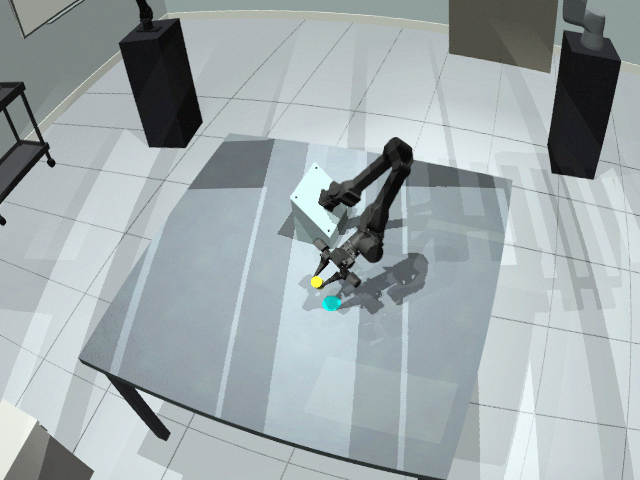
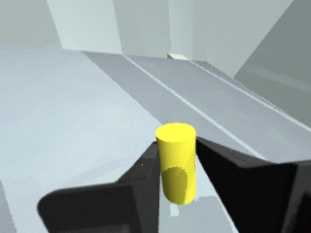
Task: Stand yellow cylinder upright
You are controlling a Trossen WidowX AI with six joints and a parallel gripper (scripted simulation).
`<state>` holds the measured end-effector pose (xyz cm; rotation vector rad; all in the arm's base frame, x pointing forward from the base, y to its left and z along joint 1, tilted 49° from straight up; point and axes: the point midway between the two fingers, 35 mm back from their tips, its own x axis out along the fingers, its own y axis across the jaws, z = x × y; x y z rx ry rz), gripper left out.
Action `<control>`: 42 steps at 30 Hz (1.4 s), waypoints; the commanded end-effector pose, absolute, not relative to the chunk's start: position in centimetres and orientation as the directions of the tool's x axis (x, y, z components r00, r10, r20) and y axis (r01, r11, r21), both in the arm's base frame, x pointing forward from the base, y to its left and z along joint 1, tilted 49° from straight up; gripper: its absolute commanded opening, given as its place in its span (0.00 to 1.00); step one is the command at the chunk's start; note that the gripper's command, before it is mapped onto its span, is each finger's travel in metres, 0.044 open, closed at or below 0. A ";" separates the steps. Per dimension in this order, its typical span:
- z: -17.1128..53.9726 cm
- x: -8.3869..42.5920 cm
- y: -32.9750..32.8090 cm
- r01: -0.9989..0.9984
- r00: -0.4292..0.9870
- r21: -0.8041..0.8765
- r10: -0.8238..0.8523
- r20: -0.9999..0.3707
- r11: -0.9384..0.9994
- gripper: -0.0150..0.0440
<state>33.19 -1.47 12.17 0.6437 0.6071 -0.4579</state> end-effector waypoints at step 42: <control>14.6 31.6 -1.3 0.529 0.847 0.602 -0.335 -0.412 0.598 0.43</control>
